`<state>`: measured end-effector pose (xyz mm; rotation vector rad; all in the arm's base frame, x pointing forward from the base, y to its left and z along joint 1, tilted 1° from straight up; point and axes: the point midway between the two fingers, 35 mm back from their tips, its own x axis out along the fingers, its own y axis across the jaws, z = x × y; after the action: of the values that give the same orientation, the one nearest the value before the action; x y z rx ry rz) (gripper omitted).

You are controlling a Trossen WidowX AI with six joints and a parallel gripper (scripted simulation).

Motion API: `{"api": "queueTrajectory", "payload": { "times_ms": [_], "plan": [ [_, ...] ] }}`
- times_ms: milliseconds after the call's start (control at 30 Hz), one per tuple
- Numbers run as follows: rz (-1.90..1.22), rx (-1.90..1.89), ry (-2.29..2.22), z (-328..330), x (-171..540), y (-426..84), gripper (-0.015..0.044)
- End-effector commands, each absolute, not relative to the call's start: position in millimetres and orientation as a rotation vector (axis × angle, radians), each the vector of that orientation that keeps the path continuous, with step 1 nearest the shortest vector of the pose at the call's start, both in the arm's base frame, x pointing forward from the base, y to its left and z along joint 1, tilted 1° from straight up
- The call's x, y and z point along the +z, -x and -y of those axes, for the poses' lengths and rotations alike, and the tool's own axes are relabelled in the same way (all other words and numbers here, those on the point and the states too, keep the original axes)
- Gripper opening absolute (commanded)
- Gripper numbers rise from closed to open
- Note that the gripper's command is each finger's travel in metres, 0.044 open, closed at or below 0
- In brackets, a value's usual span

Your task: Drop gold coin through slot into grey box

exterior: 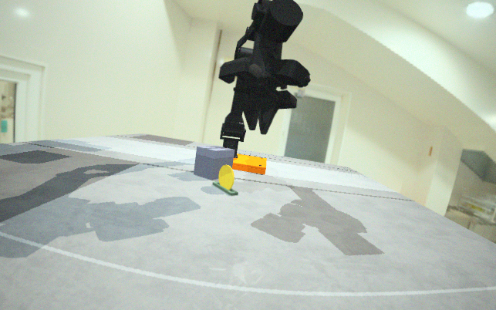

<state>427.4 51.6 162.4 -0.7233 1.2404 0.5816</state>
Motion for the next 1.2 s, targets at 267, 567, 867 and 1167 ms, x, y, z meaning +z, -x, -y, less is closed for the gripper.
{"api": "queueTrajectory", "payload": {
  "times_ms": [267,567,867,1167],
  "plan": [
    [-1.492,0.469,0.502,-7,144,-367,0.0161],
    [-1.492,0.469,0.502,-6,109,-367,0.0161],
    [-1.492,0.469,0.502,-4,94,-365,0.0161],
    [-1.492,0.469,0.502,-4,83,-366,0.0161]
  ]
}}
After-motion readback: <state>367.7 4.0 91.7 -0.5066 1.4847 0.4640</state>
